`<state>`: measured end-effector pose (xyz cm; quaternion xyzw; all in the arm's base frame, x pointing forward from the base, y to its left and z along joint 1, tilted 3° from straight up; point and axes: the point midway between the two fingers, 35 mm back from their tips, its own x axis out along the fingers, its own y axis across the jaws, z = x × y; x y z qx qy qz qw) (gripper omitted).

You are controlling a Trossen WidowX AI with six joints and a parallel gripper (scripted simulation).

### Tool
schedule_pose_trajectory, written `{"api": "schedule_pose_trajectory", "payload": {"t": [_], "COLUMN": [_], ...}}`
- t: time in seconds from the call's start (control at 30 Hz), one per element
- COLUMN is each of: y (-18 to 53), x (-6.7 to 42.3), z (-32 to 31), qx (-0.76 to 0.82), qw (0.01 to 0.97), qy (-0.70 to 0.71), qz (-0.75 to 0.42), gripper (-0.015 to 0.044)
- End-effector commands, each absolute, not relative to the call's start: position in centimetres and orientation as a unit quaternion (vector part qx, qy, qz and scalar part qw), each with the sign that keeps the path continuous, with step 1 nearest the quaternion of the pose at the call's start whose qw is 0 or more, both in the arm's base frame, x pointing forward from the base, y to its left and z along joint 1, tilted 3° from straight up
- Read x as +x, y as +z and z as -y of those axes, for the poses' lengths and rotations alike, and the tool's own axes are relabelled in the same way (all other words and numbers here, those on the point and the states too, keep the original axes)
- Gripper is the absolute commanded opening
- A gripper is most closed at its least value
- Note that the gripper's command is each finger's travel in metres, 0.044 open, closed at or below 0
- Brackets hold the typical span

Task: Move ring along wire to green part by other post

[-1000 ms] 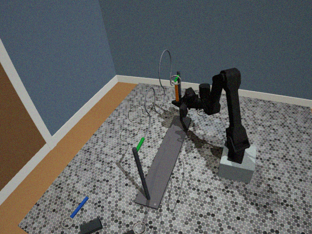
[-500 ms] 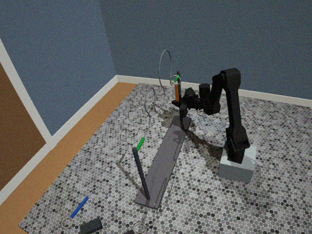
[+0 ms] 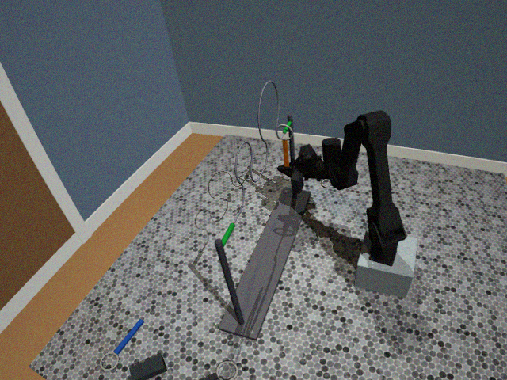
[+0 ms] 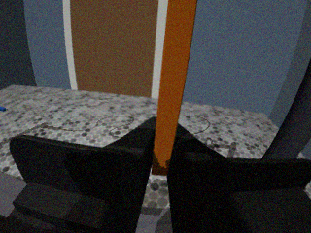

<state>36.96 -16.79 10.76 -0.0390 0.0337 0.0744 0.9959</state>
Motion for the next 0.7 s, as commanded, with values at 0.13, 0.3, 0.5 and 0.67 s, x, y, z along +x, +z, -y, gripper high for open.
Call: {"api": "schedule_pose_trajectory", "payload": {"t": [0.13,0.3,0.5,0.67], "y": [10.8,10.7,10.7,10.6], "x": [36.7,36.6,36.5,36.4], "z": [15.8,15.2,14.3,13.3], "qx": [-0.035,-0.03,-0.018,0.001], "qw": [0.996,0.996,0.997,0.997], "qy": [0.072,0.073,0.073,0.074], "qz": [-0.033,-0.033,-0.033,-0.034], "gripper": [-0.015,-0.015,-0.015,-0.015]}}
